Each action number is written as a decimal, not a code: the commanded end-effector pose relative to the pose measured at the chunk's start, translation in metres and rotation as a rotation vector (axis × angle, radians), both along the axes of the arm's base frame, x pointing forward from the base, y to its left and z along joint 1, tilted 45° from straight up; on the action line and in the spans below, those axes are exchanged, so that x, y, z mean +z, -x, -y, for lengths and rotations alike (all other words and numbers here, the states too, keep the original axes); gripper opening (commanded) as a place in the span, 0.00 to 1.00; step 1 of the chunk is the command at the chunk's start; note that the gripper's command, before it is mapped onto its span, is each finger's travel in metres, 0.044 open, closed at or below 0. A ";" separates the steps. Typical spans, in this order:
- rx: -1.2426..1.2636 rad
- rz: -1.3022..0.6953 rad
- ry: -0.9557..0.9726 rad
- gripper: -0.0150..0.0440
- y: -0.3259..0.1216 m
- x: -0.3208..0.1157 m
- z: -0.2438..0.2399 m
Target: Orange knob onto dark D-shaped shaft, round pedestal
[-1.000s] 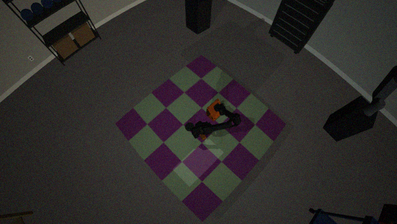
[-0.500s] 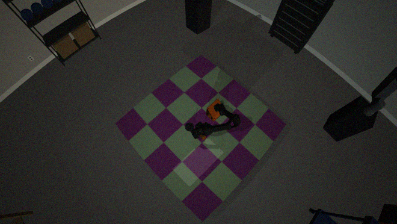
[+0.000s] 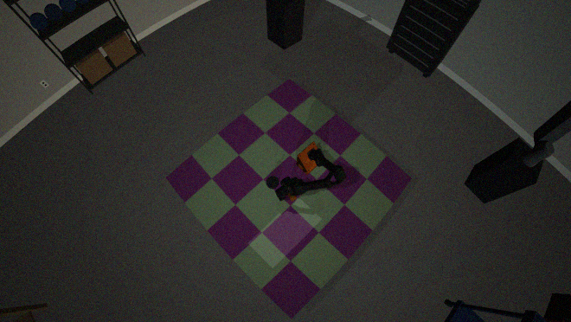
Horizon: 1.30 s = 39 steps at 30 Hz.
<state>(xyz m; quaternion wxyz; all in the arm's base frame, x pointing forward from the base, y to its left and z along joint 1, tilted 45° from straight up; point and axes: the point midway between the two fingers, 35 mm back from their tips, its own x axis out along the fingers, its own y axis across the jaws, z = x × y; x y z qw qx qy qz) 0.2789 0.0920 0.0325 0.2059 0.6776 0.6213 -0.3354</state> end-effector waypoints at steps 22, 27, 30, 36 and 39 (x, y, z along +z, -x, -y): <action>-0.001 -0.007 -0.007 0.66 0.002 -0.014 -0.015; -0.001 -0.007 -0.007 0.66 0.002 -0.014 -0.015; -0.001 -0.007 -0.007 0.65 0.002 -0.014 -0.015; -0.001 -0.007 -0.007 0.58 0.002 -0.014 -0.015; -0.001 -0.007 -0.007 0.56 0.002 -0.014 -0.015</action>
